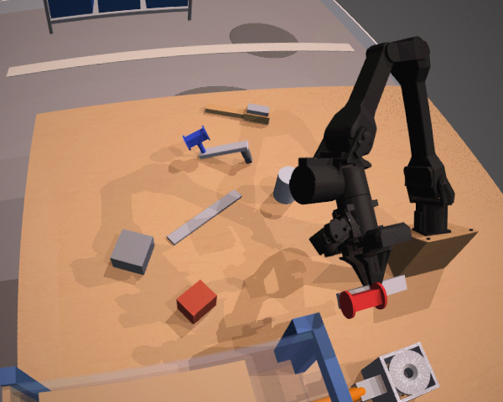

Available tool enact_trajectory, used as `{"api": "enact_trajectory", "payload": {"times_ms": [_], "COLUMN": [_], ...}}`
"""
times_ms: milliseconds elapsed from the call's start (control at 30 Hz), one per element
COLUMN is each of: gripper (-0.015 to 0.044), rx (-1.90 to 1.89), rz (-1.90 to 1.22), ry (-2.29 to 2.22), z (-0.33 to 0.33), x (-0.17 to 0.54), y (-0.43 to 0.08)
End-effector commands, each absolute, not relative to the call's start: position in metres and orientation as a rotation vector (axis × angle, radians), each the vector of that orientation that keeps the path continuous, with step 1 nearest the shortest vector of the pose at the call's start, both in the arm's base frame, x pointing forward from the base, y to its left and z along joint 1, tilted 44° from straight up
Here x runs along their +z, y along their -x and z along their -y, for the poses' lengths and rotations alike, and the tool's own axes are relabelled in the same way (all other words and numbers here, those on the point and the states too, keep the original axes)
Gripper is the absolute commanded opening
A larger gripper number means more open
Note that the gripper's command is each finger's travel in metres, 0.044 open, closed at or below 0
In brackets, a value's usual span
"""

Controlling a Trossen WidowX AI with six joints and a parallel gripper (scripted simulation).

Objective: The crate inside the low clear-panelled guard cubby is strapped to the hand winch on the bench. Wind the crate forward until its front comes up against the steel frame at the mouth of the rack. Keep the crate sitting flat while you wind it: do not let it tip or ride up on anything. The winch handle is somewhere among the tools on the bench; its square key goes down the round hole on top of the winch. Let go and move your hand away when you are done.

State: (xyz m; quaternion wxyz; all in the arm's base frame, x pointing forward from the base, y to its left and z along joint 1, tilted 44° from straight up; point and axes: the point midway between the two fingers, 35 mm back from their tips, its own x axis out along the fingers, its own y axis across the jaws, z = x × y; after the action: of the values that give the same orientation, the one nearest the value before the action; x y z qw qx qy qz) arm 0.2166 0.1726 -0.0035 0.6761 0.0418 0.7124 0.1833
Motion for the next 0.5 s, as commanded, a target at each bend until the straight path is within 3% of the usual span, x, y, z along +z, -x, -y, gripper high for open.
{"api": "enact_trajectory", "payload": {"times_ms": [0, 467], "gripper": [0.0000, 0.0000], "rx": [0.482, 0.660], "rz": [-1.594, -1.583], "ry": [-0.149, -0.341], "z": [-0.1759, -0.1752], "x": [-0.0010, -0.0013], "y": [-0.2163, -0.2161]}}
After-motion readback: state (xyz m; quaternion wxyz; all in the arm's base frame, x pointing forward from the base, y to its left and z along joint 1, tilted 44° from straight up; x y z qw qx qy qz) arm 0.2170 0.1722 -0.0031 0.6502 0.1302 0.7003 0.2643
